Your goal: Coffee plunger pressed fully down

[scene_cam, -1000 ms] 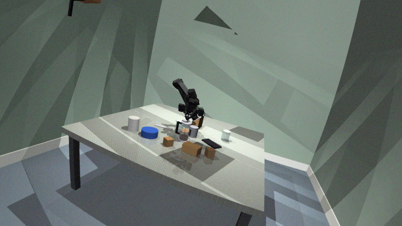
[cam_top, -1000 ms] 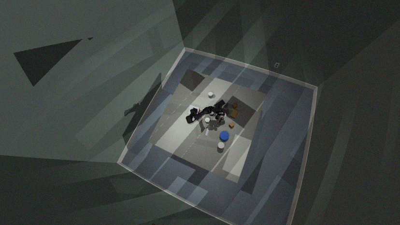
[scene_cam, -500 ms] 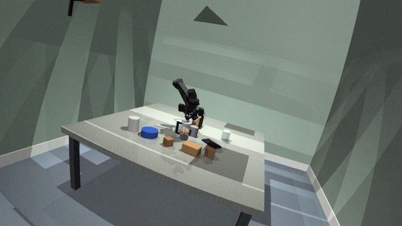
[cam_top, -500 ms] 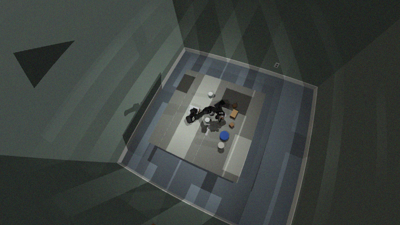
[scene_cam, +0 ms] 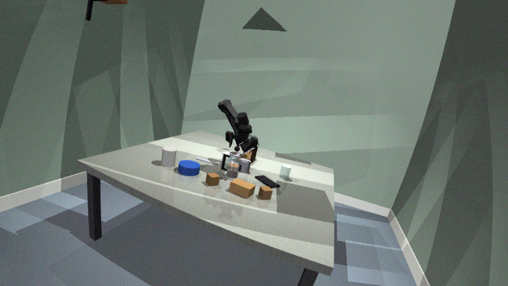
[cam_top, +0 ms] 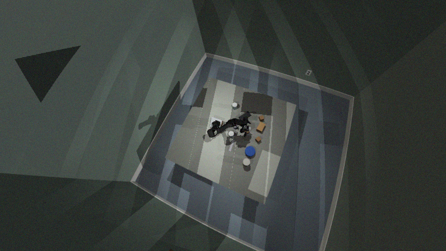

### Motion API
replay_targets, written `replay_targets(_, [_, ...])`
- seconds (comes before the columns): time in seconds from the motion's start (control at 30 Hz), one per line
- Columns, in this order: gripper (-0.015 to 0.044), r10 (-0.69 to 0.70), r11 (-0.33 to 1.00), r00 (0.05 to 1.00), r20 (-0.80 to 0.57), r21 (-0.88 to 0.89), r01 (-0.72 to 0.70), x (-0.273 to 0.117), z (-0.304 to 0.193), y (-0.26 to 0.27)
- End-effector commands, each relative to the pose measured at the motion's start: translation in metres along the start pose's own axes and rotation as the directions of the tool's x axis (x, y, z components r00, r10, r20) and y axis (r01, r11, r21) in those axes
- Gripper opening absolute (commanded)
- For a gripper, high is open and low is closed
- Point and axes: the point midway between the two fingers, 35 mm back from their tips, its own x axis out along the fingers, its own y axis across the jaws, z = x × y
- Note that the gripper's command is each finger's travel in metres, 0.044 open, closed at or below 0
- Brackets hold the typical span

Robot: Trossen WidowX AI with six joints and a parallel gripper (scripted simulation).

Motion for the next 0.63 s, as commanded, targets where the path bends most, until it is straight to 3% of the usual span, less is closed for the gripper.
replay_targets(0.0, [0.0440, 0.002, 1.000, 1.000, -0.003, 0.005, -0.002, -0.007, 0.011, 0.001])
replay_targets(0.2, [0.0440, -0.004, 1.000, 1.000, -0.019, -0.005, 0.004, -0.053, 0.055, -0.004])
replay_targets(0.6, [0.0440, -0.004, 1.000, 1.000, -0.019, -0.006, 0.004, -0.055, 0.055, -0.003])
